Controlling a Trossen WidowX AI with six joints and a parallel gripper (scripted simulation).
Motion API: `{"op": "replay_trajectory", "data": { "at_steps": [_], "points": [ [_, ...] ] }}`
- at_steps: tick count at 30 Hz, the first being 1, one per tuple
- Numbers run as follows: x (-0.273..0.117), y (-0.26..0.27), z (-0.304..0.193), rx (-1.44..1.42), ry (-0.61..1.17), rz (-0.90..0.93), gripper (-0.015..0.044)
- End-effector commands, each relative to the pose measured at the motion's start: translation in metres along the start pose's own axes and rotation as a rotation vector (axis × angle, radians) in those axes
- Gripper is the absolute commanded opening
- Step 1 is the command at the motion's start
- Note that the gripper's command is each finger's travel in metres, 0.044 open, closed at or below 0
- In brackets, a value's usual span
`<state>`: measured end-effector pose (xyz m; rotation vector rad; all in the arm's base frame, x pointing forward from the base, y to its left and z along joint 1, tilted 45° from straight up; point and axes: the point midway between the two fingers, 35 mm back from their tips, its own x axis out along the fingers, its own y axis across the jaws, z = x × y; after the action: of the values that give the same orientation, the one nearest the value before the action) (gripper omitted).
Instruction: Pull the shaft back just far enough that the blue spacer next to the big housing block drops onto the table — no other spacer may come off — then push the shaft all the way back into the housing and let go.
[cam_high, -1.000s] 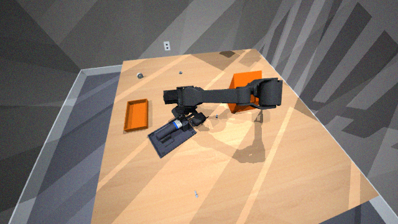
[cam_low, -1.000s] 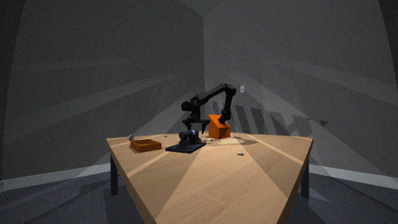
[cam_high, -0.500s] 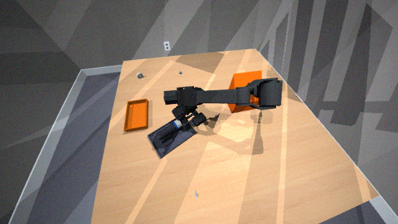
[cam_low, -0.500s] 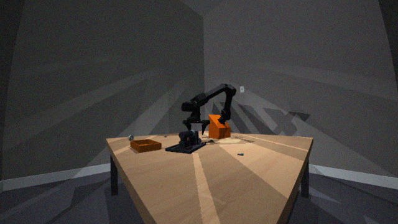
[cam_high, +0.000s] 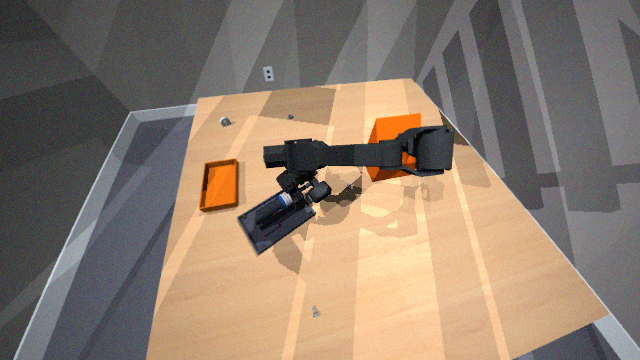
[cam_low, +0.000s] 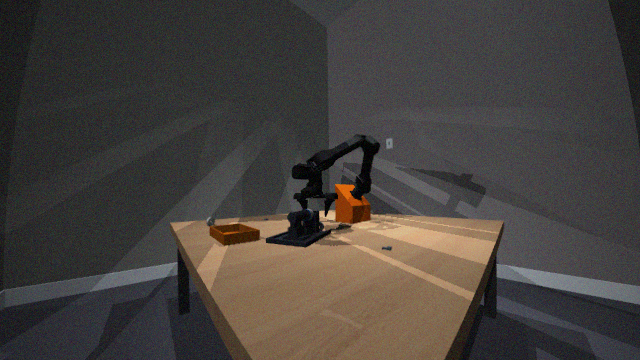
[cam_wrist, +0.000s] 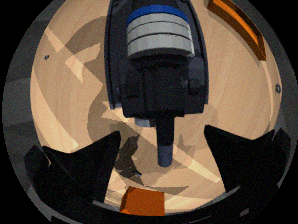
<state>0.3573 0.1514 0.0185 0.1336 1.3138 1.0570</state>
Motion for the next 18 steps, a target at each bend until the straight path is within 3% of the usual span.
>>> {"op": "replay_trajectory", "data": {
  "at_steps": [1, 18],
  "points": [
    [0.0, 0.0, 0.0, 0.005, -0.003, 0.003, 0.044],
    [0.018, 0.001, 0.0, 0.005, -0.003, 0.004, 0.044]
  ]
}}
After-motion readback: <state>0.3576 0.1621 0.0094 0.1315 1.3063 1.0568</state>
